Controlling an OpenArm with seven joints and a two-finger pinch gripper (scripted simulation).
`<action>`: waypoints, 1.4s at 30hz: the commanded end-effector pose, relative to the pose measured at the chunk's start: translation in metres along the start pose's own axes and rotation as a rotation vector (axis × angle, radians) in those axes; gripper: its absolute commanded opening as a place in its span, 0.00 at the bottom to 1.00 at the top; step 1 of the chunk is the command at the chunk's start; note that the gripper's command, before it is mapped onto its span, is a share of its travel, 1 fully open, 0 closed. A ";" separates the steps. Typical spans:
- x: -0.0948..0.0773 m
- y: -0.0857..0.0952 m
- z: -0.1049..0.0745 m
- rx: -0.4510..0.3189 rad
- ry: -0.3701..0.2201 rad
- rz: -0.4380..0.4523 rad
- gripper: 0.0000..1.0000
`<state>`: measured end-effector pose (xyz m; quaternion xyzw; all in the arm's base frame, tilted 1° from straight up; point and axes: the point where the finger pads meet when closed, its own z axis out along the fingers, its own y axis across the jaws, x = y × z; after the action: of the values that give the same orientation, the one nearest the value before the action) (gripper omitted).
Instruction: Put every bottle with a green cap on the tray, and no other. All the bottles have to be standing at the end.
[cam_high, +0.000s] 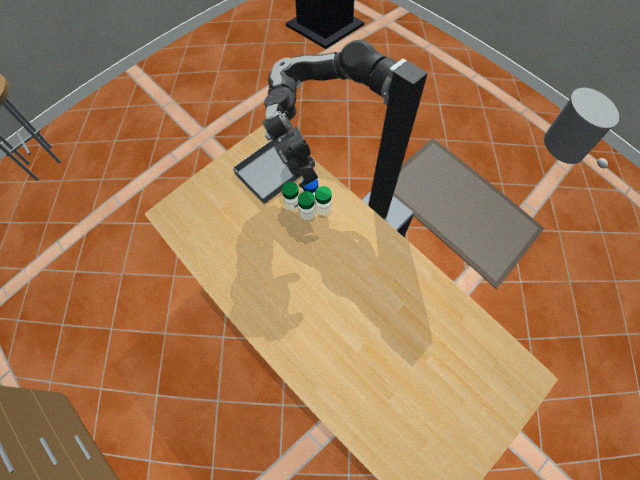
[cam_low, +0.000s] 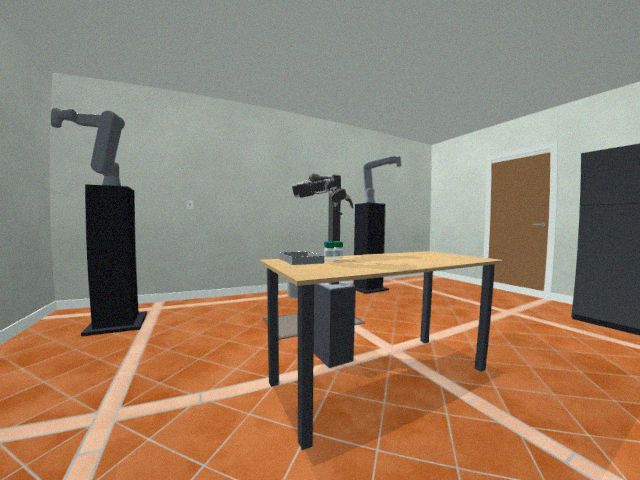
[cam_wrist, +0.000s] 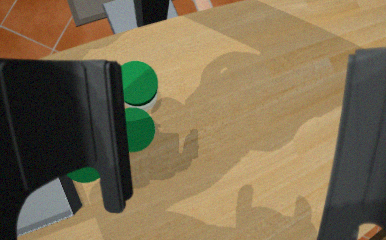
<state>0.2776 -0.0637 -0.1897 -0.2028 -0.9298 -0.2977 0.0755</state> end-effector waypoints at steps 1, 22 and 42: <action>0.001 0.001 0.003 0.004 0.003 -0.004 0.42; 0.008 -0.066 -0.011 0.181 -0.083 0.057 0.42; 0.007 -0.064 -0.012 0.176 -0.084 0.052 0.42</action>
<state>0.2436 -0.1157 -0.2122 -0.2320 -0.9491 -0.2033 0.0631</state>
